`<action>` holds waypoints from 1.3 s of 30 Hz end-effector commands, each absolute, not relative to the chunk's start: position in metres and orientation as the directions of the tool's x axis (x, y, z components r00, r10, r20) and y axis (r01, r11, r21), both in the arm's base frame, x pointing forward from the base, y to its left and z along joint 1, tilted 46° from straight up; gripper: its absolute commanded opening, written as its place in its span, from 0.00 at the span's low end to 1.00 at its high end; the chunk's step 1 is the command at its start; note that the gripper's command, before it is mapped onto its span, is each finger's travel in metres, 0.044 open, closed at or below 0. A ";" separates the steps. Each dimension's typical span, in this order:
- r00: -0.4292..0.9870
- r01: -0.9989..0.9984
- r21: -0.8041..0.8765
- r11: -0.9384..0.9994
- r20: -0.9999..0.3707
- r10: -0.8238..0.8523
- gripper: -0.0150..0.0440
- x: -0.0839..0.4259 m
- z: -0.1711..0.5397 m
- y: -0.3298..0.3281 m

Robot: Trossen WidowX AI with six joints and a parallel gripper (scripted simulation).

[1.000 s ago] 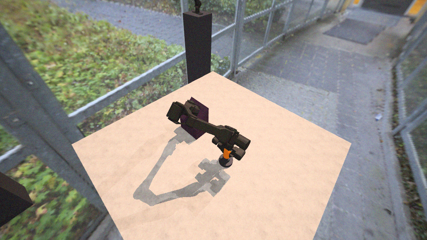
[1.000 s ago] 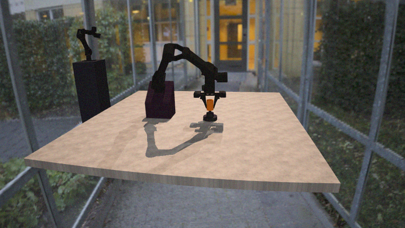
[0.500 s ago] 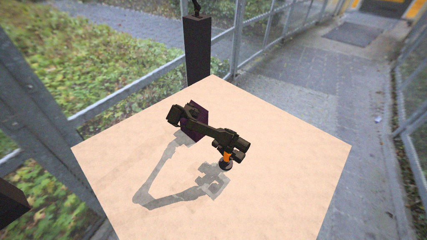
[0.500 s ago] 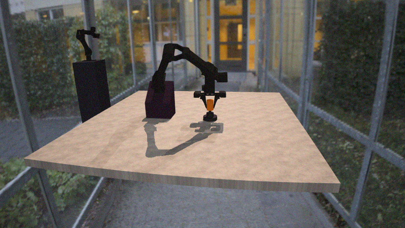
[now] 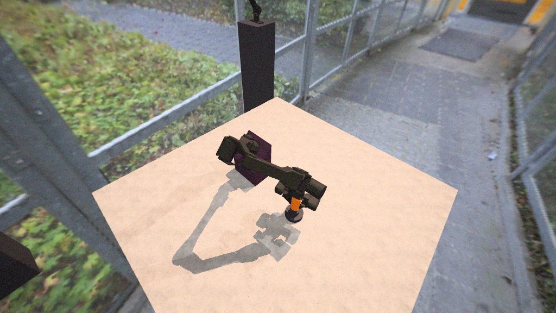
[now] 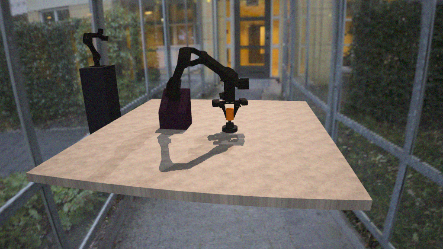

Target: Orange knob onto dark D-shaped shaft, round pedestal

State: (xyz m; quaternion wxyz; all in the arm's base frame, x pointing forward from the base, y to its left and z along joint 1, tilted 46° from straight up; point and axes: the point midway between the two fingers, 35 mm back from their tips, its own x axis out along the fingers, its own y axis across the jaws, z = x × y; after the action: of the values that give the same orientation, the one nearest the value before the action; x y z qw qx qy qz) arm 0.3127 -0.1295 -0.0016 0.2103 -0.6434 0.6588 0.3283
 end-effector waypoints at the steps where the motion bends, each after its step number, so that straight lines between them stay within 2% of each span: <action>1: -0.083 -0.979 0.190 -0.073 -0.700 -0.710 0.25 0.312 -0.002 -0.130; 39: -0.083 -0.977 0.196 -0.079 -0.700 -0.709 0.25 0.313 -0.001 -0.129</action>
State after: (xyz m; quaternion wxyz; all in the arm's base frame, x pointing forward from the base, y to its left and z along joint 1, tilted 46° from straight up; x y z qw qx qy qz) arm 0.3116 -0.1304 -0.0031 0.1954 -0.6470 0.6520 0.3437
